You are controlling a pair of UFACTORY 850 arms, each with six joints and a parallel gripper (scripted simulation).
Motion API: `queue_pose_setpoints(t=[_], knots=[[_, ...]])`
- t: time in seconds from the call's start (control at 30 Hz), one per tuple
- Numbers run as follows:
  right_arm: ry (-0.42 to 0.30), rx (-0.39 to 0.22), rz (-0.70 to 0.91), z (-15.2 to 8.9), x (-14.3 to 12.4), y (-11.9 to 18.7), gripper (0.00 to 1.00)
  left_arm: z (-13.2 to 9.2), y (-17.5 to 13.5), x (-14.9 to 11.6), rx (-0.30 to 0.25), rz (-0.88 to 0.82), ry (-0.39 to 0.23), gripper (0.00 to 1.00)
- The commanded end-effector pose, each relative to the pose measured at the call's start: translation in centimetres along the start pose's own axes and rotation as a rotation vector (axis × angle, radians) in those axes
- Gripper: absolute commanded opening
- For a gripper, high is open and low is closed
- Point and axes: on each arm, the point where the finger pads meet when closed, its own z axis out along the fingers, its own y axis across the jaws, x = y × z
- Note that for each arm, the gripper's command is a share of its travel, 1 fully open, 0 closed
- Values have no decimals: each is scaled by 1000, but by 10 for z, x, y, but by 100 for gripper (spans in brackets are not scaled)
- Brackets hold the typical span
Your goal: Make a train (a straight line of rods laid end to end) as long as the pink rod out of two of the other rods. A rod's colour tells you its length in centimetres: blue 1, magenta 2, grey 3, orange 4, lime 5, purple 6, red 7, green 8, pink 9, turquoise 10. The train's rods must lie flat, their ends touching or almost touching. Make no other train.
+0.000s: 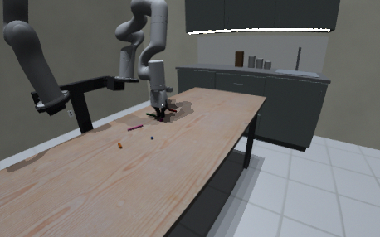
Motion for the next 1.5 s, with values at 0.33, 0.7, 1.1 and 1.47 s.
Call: queue_pose_setpoints(t=[0.33, 0.7, 1.1, 1.47], knots=[[2, 0, 0, -1, 0, 0, 100, 7, 1, -1, -2, 0, -1, 26], [2, 0, 0, -1, 0, 0, 100, 7, 1, -1, -2, 0, -1, 26], [2, 0, 0, -1, 0, 0, 100, 7, 1, -1, -2, 0, -1, 26], [2, 0, 0, -1, 0, 0, 100, 11, 1, -1, -2, 0, -1, 26]])
